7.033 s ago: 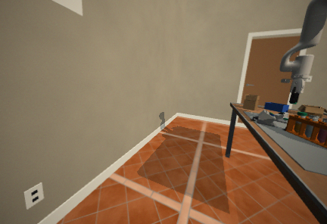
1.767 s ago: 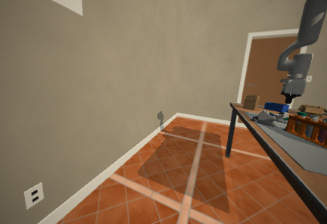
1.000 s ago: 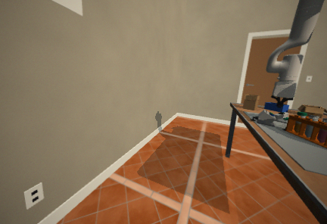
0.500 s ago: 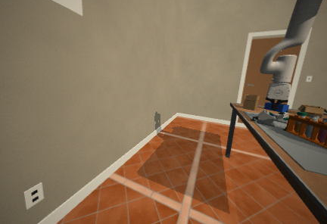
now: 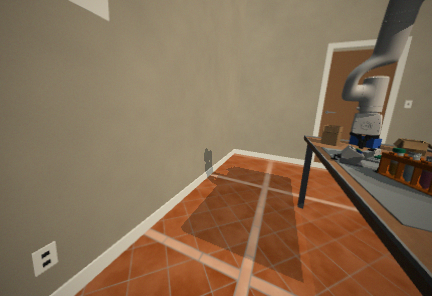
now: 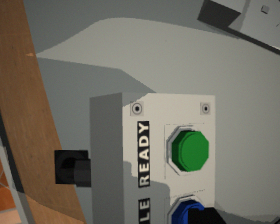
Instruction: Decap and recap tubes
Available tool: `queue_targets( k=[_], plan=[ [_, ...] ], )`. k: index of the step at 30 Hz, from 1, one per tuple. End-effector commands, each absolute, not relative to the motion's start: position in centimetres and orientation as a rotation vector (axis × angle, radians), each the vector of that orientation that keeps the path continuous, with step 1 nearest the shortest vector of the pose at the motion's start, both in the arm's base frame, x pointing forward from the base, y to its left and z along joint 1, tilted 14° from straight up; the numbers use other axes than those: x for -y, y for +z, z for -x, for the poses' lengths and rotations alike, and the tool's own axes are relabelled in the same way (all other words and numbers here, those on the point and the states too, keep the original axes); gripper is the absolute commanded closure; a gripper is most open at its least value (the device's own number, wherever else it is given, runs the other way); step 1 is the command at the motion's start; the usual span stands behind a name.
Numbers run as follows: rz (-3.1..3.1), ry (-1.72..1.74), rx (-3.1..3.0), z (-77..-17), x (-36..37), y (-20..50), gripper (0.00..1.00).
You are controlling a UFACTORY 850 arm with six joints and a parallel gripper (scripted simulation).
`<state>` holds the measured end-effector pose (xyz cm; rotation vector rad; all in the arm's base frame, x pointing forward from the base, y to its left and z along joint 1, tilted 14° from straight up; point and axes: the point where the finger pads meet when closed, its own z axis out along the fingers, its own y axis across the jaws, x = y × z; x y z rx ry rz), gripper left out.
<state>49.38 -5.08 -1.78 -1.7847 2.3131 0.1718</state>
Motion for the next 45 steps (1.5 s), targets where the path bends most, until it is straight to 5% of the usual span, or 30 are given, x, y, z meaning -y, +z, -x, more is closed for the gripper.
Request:
queue_targets(
  k=[1, 45],
  plan=[
    [1.783, 0.167, -2.31, -49.56, 5.03, -2.05, 1.0],
    [1.783, 0.167, -2.31, -49.65, 4.83, -2.96, 1.0]
  ],
)
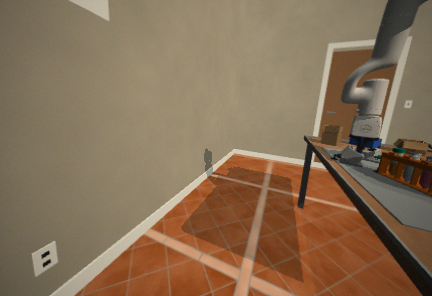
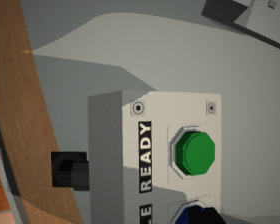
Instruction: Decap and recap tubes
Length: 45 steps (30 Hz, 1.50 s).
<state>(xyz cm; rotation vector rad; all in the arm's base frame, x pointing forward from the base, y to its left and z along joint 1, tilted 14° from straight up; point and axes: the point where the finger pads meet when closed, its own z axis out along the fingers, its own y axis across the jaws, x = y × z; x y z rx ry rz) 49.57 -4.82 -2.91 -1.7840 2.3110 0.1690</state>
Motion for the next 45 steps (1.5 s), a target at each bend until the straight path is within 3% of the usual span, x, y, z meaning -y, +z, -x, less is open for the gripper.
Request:
queue_targets(
  k=[1, 34, 35, 45],
  plan=[
    [1.783, 0.167, -2.31, -49.7, 4.8, -3.0, 1.0],
    [1.783, 0.167, -2.31, -49.4, 5.4, -0.3, 1.0],
    [1.875, 0.153, -2.231, -48.8, 6.0, -0.5, 0.0],
    [2.285, 0.082, -1.786, -46.0, 8.8, -1.7, 0.0]
  ],
)
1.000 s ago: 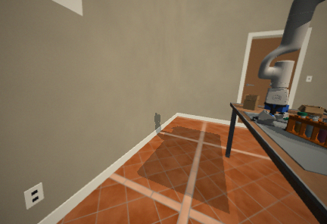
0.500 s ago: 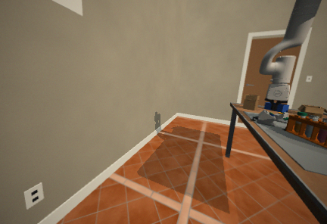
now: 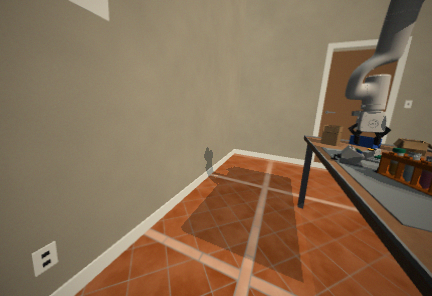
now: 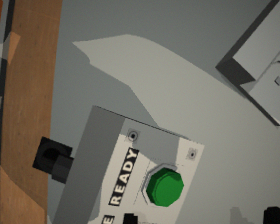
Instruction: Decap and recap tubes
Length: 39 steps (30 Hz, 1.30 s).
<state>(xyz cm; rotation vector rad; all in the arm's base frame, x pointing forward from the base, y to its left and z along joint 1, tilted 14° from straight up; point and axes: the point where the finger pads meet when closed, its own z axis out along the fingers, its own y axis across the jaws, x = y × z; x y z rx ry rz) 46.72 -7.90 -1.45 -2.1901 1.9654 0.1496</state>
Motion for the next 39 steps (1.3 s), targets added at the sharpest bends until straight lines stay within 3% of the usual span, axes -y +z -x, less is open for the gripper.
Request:
queue_targets(
  k=[1, 16, 39],
  plan=[
    [2.285, 0.082, -1.786, -46.0, 8.8, -1.7, 0.0],
    [2.752, -0.041, -0.903, -40.8, 13.9, -3.9, 0.0],
    [2.753, -0.041, -0.903, -32.8, 21.7, -7.2, 0.0]
  ],
)
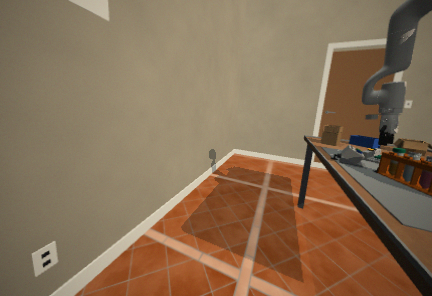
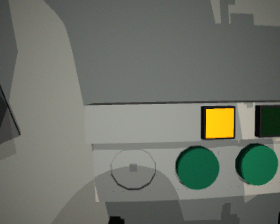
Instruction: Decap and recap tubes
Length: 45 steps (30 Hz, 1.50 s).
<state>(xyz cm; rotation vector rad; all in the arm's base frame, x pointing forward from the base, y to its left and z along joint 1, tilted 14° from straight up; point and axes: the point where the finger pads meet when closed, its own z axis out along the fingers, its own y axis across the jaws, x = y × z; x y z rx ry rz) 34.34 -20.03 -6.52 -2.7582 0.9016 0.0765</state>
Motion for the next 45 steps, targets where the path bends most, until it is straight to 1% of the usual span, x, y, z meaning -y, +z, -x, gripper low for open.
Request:
queue_targets(
  k=[1, 8, 45],
  plan=[
    [2.753, -0.041, -0.903, -32.3, 22.3, -7.4, 0.0],
    [2.753, -0.041, -0.903, -29.4, 25.1, -8.6, 0.0],
    [2.753, -0.041, -0.903, -29.3, 25.2, -8.6, 0.0]
  ],
)
